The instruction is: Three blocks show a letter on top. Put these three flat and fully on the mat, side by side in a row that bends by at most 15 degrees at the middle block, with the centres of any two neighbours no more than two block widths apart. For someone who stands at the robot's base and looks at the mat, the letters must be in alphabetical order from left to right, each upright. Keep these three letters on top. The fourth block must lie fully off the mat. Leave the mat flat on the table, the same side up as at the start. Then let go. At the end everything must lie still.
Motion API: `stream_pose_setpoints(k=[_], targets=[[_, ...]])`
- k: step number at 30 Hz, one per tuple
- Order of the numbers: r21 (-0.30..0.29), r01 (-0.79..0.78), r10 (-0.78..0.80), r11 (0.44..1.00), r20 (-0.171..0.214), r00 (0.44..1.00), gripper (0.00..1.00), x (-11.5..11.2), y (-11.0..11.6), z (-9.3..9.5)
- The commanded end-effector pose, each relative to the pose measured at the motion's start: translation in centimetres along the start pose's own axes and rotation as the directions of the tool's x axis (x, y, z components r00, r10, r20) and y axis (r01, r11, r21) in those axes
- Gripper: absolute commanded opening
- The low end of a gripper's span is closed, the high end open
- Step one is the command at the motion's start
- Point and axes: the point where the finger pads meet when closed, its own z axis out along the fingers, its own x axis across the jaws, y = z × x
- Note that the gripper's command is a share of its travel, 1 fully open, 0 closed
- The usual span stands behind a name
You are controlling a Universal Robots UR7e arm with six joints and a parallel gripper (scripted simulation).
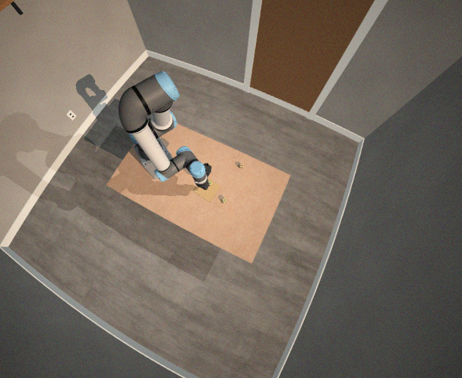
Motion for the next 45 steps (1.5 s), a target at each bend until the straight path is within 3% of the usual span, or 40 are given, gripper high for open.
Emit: stream_pose_setpoints(k=[1,23,30,45], targets=[[0.0,-0.018,0.018,1.0,-0.001,1.0,0.49,0.1,0.0,0.0],[-0.001,-0.019,0.019,1.0,-0.001,1.0,0.49,0.1,0.0,0.6],[-0.001,-0.019,0.019,1.0,-0.001,1.0,0.49,0.1,0.0,1.8],[-0.001,-0.019,0.019,1.0,-0.001,1.0,0.49,0.1,-0.1,7.4]])
